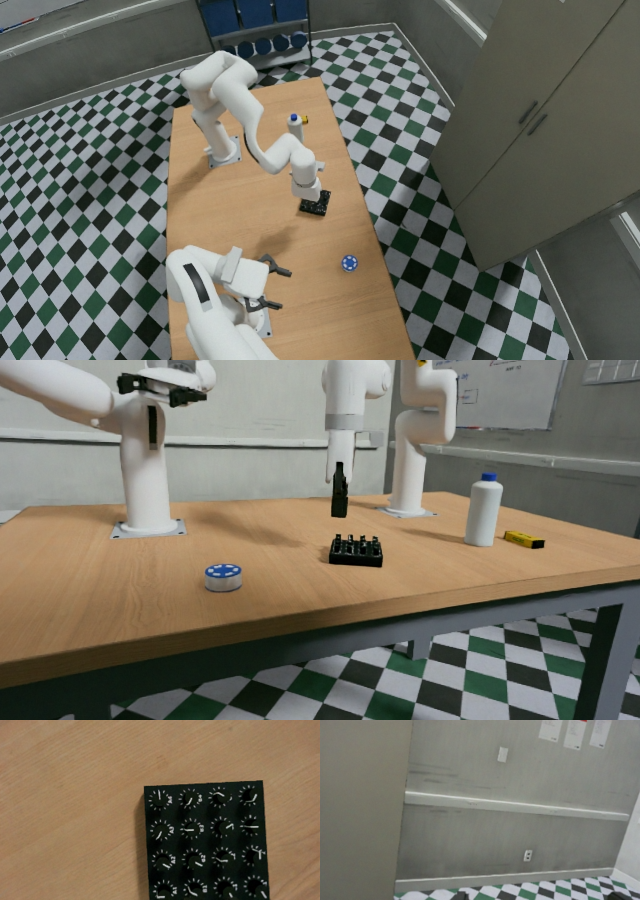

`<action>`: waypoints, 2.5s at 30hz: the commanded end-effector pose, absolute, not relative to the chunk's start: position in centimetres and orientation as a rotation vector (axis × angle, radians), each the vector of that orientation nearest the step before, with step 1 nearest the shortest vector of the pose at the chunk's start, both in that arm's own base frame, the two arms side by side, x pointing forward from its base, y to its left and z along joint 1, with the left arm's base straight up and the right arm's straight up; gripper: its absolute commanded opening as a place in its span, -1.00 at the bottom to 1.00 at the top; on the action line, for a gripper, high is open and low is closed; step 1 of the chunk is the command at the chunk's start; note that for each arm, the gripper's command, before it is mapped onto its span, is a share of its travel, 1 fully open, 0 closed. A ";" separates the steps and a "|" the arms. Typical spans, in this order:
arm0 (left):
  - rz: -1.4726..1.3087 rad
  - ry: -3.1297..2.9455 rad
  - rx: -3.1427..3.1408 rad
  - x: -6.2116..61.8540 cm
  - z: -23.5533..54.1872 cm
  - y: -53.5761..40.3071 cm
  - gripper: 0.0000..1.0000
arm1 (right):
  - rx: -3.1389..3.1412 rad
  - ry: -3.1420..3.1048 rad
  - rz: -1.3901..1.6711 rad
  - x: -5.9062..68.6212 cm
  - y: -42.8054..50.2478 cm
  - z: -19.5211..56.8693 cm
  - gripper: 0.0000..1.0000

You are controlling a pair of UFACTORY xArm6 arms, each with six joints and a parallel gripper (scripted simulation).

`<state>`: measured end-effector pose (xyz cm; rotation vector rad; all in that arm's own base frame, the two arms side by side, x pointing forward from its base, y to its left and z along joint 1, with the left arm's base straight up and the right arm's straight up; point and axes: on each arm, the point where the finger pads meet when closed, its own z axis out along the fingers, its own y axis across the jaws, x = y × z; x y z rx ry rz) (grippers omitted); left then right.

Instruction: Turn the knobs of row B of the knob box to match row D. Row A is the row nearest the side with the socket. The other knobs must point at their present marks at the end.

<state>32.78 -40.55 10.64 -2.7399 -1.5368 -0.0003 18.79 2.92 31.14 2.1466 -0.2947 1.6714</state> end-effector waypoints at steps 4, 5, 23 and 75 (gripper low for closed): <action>-0.002 -1.539 -2.744 32.9 10.8 -40.7 -0.58 | 2.148 -0.296 1.671 18.8 2.9 31.2 1.00; -0.002 -1.539 -2.744 32.9 10.8 -40.7 -0.58 | 2.148 -0.296 1.671 18.8 2.9 31.2 1.00; -0.002 -1.539 -2.744 32.9 10.8 -40.7 -0.58 | 2.148 -0.296 1.671 18.8 2.9 31.2 1.00; -0.001 -1.539 -2.744 32.9 6.7 -40.7 -0.58 | 2.148 -0.296 1.671 18.8 2.9 31.2 1.00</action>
